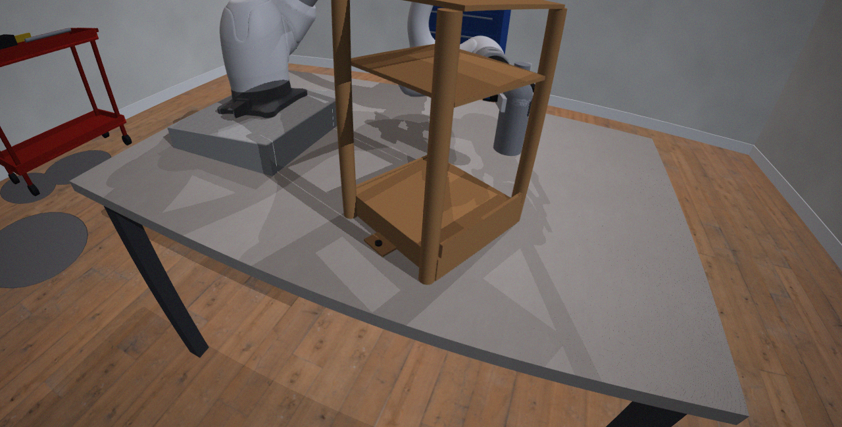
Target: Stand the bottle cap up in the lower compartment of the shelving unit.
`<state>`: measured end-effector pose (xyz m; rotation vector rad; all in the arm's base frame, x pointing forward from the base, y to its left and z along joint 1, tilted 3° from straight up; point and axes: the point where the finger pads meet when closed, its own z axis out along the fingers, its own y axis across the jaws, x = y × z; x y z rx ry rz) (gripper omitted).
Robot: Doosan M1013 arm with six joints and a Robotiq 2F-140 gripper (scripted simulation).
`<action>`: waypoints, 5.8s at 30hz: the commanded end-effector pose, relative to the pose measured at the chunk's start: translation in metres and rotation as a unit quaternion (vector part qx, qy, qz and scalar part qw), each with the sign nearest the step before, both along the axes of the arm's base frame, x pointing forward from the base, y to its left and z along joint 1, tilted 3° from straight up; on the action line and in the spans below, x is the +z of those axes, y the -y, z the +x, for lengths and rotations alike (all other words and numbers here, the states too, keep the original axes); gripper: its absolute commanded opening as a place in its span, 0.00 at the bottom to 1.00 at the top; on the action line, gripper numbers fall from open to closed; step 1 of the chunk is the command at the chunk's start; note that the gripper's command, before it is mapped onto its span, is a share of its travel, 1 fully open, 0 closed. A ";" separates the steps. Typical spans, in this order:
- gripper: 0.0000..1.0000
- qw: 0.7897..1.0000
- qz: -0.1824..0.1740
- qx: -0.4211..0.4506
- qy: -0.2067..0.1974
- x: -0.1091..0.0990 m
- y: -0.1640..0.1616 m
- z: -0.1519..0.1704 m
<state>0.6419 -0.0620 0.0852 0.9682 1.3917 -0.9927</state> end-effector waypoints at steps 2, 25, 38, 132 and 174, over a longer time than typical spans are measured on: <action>0.00 1.000 -0.002 -0.026 0.000 0.001 0.001 0.000; 0.00 0.988 -0.008 -0.154 -0.002 0.000 0.001 -0.001; 0.00 0.980 -0.010 -0.199 -0.003 0.000 0.001 -0.001; 0.00 0.907 -0.020 -0.421 -0.007 0.001 0.060 -0.040; 0.00 0.907 -0.020 -0.421 -0.007 0.002 0.129 -0.082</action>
